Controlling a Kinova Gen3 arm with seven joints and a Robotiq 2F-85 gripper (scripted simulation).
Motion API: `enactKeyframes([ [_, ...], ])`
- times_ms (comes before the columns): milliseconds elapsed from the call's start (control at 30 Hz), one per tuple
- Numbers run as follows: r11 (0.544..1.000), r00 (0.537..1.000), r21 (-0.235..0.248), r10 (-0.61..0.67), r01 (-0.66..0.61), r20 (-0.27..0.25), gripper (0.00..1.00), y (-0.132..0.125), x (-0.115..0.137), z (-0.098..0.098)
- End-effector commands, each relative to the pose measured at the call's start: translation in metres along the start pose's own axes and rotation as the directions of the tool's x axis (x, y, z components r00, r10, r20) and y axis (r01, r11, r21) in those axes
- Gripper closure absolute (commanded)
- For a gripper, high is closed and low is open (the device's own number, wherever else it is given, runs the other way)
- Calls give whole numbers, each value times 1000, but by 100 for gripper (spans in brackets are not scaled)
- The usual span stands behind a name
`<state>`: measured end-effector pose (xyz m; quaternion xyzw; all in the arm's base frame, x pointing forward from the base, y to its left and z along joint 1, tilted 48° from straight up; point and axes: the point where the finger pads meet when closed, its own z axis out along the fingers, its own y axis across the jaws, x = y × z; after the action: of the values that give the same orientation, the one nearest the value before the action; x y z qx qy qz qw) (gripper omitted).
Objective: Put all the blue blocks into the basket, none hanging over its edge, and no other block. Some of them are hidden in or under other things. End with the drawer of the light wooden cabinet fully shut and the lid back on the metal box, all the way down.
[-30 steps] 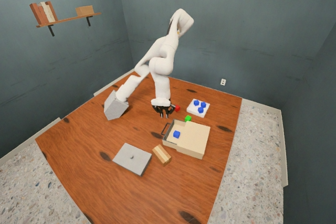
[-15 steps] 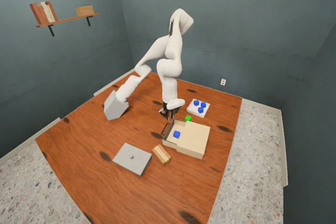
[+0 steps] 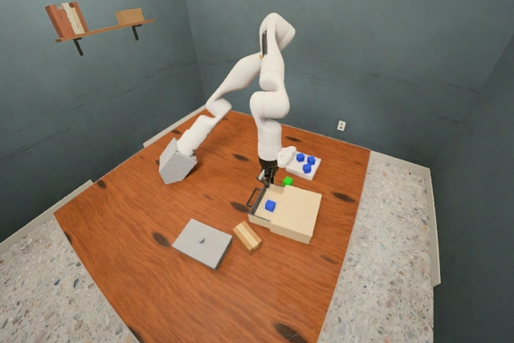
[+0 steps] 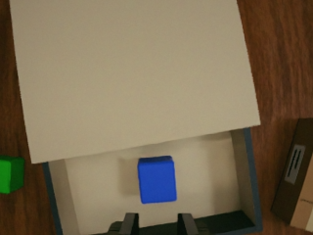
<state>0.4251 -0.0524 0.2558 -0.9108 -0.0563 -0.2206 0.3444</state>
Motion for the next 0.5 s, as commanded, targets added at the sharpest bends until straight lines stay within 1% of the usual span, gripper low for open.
enactKeyframes([
  [0, 999, 999, -7, -49, 49, -5, 70, 4, 3, -1],
  [167, 996, 996, -7, -84, 84, -7, 70, 3, 6, -2],
  [467, 996, 996, -7, -87, 87, -7, 70, 3, 6, -2],
])
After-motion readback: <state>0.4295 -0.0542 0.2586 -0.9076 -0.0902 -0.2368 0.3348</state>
